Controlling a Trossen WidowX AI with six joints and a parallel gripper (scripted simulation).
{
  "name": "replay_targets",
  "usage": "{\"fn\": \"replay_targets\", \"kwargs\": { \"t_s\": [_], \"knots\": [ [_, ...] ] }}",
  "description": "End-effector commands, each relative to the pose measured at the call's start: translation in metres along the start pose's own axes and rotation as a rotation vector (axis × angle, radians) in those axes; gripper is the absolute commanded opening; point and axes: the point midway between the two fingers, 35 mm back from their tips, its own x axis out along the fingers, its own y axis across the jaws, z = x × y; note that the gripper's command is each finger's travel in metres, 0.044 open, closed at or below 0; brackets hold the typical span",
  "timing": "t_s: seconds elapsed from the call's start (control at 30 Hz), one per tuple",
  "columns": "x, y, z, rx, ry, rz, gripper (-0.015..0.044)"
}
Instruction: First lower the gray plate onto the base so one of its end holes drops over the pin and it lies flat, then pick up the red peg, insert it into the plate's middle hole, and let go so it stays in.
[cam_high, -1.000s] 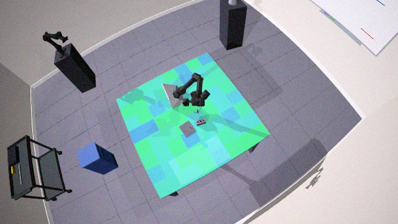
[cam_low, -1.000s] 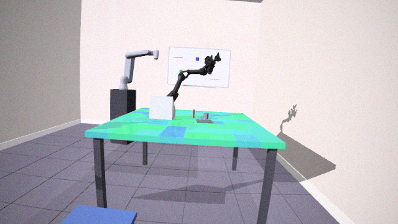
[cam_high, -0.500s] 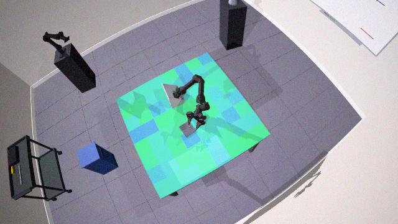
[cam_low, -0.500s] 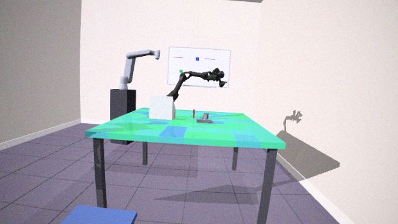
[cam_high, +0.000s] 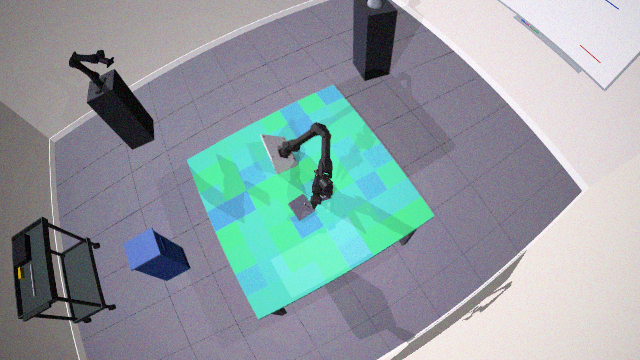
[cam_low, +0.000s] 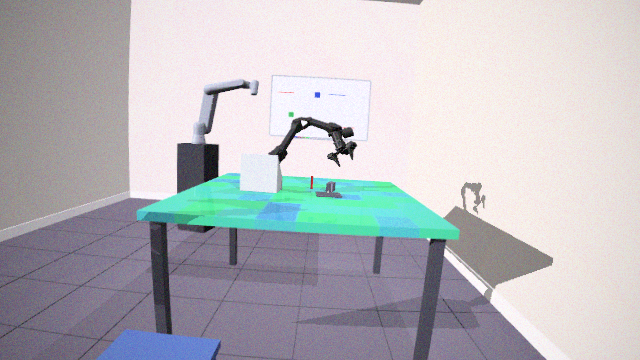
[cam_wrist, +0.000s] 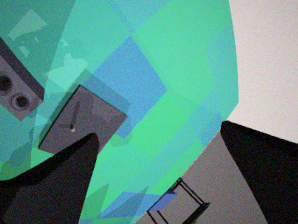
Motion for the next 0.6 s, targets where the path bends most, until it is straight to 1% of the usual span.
{"fn": "replay_targets", "kwargs": {
  "t_s": [0.0, 0.07, 0.13, 0.43, 0.47, 0.57],
  "knots": [
    [0.004, 0.083, 0.014, -0.275, -0.166, 0.38, 0.044],
    [-0.002, 0.105, 0.021, -0.343, -0.247, 0.48, 0.044],
    [-0.005, 0.114, 0.024, -0.367, -0.285, 0.517, 0.044],
    [-0.005, 0.114, 0.028, -0.368, -0.287, 0.519, 0.044],
    [-0.003, 0.116, 0.028, -0.368, -0.287, 0.519, 0.044],
    [0.021, 0.131, 0.034, -0.368, -0.288, 0.519, 0.044]
  ]
}}
